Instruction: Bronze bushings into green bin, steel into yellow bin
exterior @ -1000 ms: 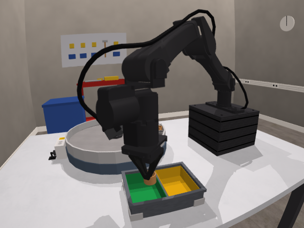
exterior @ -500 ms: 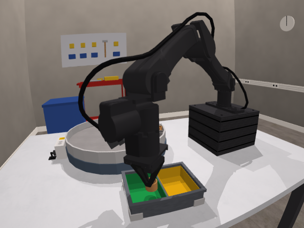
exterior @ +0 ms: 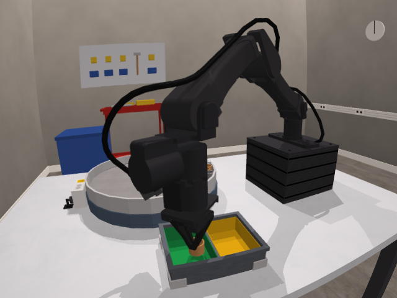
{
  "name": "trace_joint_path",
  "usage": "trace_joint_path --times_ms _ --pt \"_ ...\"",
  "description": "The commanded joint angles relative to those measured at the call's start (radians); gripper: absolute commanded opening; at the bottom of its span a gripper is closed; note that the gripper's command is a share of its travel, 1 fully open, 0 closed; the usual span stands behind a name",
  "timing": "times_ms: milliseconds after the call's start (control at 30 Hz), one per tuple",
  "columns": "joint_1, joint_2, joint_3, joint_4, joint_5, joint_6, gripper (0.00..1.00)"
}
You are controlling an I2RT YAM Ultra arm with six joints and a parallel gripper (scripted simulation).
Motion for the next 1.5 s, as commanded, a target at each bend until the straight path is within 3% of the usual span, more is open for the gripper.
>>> trace_joint_path --times_ms 0,1267,1467 --pt "-0.005 0.001 0.007 0.001 0.013 0.000 0.00" --pt "-0.005 0.003 0.006 0.000 0.013 0.000 0.00" --pt "-0.009 -0.003 -0.032 0.027 0.013 -0.003 0.00"
